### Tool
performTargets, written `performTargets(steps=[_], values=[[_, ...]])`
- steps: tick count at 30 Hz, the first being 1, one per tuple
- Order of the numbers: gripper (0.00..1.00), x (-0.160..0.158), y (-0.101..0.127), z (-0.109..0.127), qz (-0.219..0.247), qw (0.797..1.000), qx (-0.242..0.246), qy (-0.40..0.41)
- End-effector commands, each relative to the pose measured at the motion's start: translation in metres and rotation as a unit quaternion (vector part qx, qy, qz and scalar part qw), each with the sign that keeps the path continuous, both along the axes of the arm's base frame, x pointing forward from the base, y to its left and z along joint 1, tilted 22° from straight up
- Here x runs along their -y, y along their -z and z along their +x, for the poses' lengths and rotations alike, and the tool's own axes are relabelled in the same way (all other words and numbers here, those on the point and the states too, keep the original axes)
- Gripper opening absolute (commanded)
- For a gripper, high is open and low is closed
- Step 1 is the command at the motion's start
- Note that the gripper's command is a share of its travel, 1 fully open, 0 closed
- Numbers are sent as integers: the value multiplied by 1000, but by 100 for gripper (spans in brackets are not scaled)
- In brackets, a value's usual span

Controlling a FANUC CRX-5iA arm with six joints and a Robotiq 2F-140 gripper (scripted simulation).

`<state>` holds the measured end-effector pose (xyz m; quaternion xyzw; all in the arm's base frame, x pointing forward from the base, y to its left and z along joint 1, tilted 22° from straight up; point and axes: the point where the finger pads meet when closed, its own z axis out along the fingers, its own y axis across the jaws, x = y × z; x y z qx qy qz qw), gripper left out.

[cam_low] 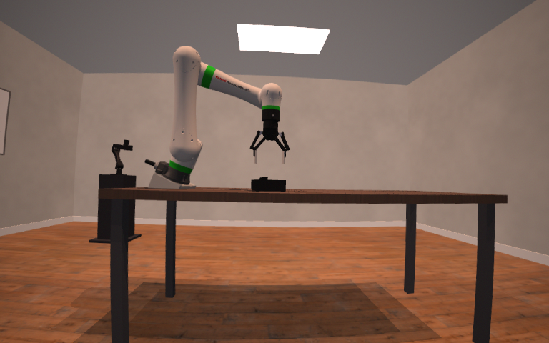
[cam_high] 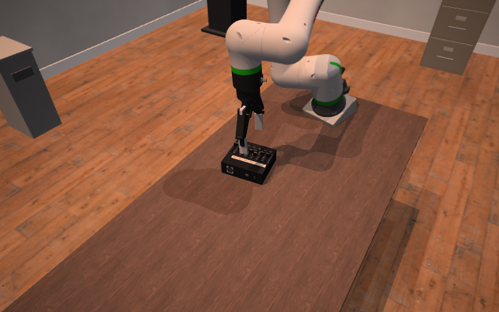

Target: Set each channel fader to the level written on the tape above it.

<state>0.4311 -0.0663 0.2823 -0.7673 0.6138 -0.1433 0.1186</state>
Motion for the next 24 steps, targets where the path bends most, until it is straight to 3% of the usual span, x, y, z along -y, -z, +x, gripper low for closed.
performTargets(steps=[1,9,16,17,19,20,24], values=[[100,-2,7,4,34,993,5,112],[100,-3,12,7,112,953,7,283],[100,-4,13,8,167,895,7,414],[0,-4,13,8,174,885,7,432],[0,-4,13,8,174,885,7,432],[0,-4,13,8,193,853,8,484],[0,-4,13,8,213,810,10,547]])
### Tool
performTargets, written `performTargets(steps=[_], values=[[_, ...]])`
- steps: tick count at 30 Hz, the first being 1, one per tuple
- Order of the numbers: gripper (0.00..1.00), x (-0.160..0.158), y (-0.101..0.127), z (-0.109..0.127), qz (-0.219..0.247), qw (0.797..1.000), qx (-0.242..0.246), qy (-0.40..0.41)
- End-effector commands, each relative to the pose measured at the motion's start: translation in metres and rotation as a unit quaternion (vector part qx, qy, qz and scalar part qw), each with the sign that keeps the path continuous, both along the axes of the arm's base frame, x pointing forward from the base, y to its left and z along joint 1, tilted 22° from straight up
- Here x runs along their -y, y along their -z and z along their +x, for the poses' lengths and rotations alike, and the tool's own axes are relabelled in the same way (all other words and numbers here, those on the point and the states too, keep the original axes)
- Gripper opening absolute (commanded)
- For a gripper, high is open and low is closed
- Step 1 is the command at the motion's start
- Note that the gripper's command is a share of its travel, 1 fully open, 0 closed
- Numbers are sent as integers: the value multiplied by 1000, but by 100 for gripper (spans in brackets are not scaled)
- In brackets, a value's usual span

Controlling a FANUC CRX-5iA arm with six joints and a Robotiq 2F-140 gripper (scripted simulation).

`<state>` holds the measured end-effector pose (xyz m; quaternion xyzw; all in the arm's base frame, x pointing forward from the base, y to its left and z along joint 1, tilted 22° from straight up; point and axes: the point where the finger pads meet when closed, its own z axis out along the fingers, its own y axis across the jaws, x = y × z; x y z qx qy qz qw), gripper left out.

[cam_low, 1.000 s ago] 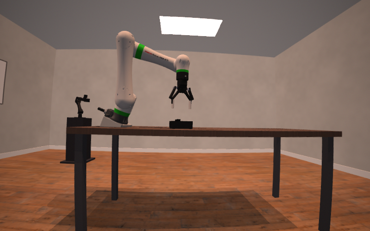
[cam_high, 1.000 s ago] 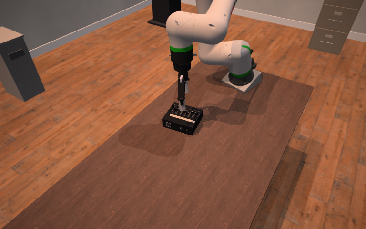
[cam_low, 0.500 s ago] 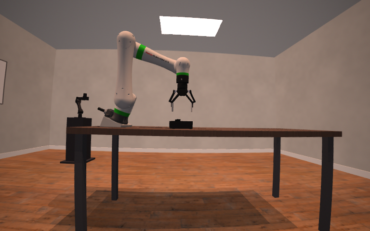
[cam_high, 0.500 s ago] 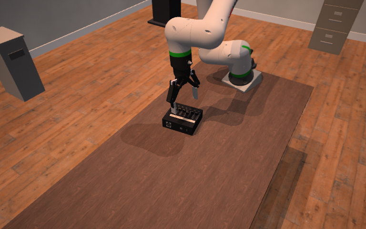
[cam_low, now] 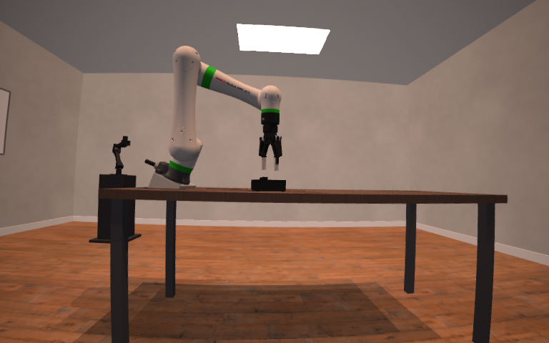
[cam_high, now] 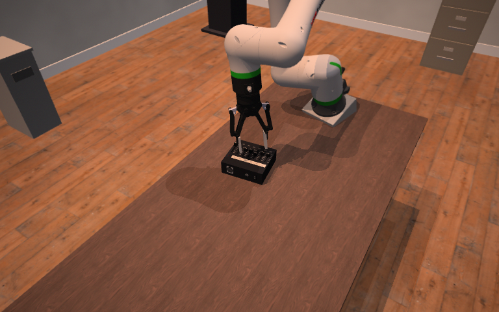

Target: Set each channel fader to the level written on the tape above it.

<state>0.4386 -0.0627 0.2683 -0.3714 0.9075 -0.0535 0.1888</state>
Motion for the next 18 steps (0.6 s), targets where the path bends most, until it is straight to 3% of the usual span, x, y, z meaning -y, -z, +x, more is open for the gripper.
performTargets(steps=[1,8,18], values=[[0,0,0,0,25,990,-1,137],[0,0,0,0,49,961,-3,272],[0,0,0,0,49,960,-3,276]])
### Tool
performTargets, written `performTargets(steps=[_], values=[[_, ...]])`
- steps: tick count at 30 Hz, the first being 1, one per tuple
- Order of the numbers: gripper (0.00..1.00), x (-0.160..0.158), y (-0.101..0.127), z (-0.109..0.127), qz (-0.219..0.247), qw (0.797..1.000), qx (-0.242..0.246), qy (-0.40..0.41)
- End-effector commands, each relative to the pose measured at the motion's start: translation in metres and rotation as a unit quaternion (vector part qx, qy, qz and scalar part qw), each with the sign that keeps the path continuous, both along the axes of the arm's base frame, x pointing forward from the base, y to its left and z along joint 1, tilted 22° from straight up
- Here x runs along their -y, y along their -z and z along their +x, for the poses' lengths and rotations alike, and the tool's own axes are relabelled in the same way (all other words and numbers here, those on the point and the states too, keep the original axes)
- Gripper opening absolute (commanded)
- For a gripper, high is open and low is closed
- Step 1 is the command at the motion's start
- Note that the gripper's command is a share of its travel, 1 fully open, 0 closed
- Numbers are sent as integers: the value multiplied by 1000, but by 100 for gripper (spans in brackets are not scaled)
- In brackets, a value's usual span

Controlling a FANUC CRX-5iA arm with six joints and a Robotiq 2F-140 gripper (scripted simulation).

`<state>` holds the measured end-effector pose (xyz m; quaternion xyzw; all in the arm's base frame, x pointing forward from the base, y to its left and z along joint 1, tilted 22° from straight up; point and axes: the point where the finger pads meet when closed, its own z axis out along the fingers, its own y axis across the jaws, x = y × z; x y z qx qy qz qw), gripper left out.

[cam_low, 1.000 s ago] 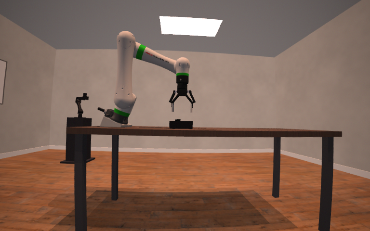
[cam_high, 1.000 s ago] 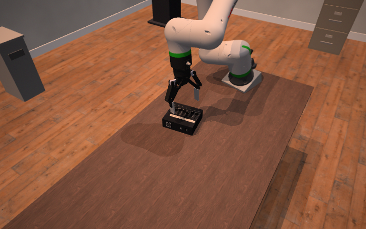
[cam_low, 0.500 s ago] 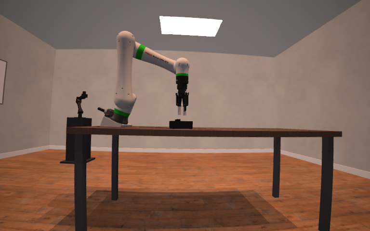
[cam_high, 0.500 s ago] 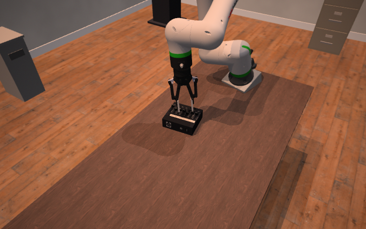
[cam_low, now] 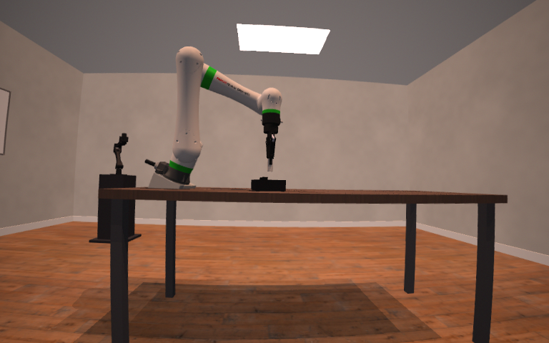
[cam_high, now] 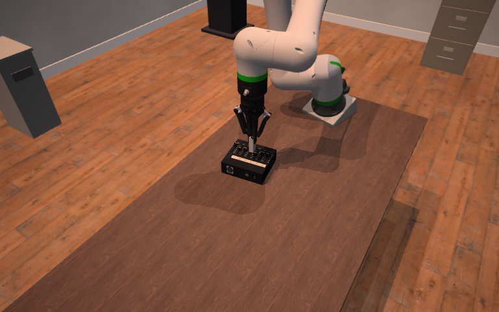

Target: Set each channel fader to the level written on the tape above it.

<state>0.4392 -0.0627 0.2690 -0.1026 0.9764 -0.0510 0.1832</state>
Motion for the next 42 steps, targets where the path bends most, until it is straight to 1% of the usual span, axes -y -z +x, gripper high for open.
performTargets(steps=[1,28,42], values=[[0,0,0,0,-5,1000,0,7],[0,0,2,0,-4,1000,0,11],[0,0,9,3,-1,1000,1,18]])
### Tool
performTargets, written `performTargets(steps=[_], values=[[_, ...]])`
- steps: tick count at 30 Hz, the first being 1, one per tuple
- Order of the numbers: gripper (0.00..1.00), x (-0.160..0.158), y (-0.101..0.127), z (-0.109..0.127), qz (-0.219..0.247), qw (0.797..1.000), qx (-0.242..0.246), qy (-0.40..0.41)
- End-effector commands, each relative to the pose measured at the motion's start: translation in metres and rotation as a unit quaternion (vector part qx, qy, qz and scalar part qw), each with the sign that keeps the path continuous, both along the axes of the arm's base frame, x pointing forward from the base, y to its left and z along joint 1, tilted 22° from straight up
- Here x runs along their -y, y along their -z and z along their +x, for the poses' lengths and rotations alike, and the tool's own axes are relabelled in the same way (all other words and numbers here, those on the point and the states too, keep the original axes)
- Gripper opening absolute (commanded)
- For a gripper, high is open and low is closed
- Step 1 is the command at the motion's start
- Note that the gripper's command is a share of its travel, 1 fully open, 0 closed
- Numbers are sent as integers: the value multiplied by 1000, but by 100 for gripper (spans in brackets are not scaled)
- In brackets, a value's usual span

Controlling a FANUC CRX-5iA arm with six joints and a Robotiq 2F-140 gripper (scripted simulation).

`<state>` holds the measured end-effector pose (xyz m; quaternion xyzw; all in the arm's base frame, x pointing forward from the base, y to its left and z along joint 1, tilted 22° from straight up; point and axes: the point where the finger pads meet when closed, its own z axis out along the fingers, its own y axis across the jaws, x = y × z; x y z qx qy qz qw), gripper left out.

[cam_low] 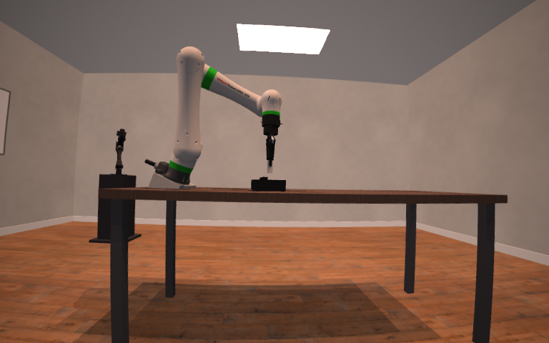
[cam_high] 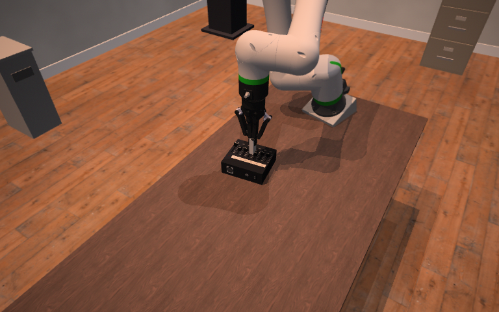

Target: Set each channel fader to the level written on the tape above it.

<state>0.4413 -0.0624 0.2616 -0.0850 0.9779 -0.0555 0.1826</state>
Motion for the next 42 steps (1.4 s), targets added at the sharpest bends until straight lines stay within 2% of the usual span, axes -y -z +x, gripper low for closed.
performTargets(steps=[1,18,42], values=[[0,0,3,1,0,1000,0,0],[0,0,14,5,0,1000,0,0],[0,-1,16,6,0,1000,0,0]])
